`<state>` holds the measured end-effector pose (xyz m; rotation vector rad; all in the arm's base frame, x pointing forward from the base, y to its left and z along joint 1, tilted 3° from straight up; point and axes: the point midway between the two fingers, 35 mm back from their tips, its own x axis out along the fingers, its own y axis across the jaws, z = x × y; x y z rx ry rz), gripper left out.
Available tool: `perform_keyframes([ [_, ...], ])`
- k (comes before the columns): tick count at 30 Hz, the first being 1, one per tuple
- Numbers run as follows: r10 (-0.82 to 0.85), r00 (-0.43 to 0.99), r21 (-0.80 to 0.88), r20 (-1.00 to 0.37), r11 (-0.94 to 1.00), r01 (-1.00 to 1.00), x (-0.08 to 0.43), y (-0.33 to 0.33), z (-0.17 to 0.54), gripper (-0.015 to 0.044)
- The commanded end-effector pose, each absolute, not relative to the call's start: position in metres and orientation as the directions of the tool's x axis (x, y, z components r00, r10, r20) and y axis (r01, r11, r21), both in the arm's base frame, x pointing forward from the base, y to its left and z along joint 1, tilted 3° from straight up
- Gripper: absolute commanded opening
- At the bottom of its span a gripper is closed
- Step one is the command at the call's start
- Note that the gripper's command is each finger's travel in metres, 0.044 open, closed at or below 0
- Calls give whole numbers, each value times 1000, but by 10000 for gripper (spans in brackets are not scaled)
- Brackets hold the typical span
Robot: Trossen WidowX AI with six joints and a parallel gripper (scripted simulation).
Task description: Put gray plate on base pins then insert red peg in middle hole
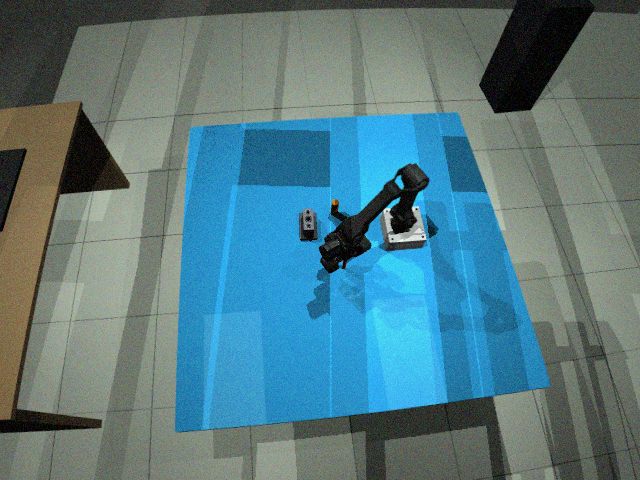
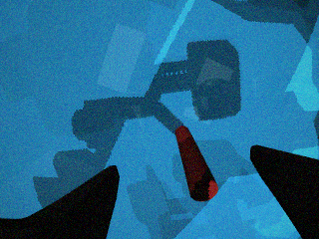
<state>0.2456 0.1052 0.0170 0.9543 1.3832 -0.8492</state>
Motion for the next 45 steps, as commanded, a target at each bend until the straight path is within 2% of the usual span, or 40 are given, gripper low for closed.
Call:
perform_keyframes([
  [1, 54, 16, 36, -998, 395, 918, 242, 104, 8, 440],
  [5, 54, 16, 36, -998, 395, 918, 241, 104, 4, 440],
  [20, 54, 16, 36, -998, 395, 918, 241, 104, 4, 46],
  [27, 54, 16, 36, -998, 395, 918, 241, 104, 4, 0],
  [45, 55, 17, 37, -998, 395, 918, 247, 104, 48, 0],
])
